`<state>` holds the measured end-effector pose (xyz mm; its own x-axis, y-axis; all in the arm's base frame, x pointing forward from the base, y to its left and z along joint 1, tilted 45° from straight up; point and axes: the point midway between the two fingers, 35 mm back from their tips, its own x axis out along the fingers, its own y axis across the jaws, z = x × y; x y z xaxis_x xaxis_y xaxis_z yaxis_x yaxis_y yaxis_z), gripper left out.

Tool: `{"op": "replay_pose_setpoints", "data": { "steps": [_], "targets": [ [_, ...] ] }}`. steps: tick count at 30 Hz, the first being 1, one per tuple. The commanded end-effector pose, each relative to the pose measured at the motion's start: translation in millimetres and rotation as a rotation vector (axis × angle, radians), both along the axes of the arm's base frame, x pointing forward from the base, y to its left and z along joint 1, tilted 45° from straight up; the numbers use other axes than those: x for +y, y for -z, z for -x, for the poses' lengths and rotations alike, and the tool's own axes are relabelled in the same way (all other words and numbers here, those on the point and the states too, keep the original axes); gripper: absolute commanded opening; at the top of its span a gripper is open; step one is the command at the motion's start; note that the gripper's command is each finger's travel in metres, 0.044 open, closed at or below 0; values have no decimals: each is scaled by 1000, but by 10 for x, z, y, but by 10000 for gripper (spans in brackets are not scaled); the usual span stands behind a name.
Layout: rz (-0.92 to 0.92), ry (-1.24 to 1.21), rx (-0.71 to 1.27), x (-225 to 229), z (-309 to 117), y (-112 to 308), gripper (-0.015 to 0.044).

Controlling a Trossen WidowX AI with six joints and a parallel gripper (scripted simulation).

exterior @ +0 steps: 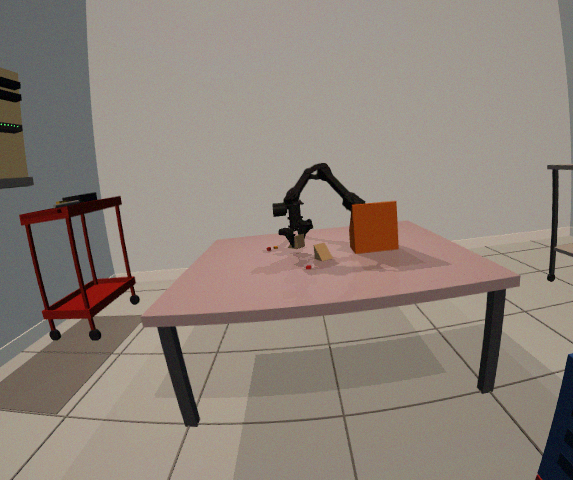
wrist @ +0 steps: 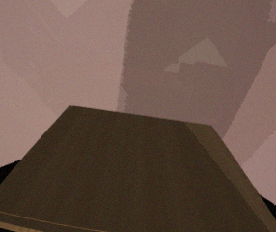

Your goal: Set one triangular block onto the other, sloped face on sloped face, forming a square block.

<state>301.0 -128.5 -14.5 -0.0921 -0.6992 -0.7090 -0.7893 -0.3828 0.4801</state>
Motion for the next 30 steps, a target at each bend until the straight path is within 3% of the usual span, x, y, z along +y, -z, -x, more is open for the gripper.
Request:
{"op": "replay_pose_setpoints", "data": {
  "steps": [1, 30],
  "targets": [
    [11, 57, -58, -2, -4, -2, 0],
    [83, 594, -587, 0, -16, 0, 0]
  ]
}}
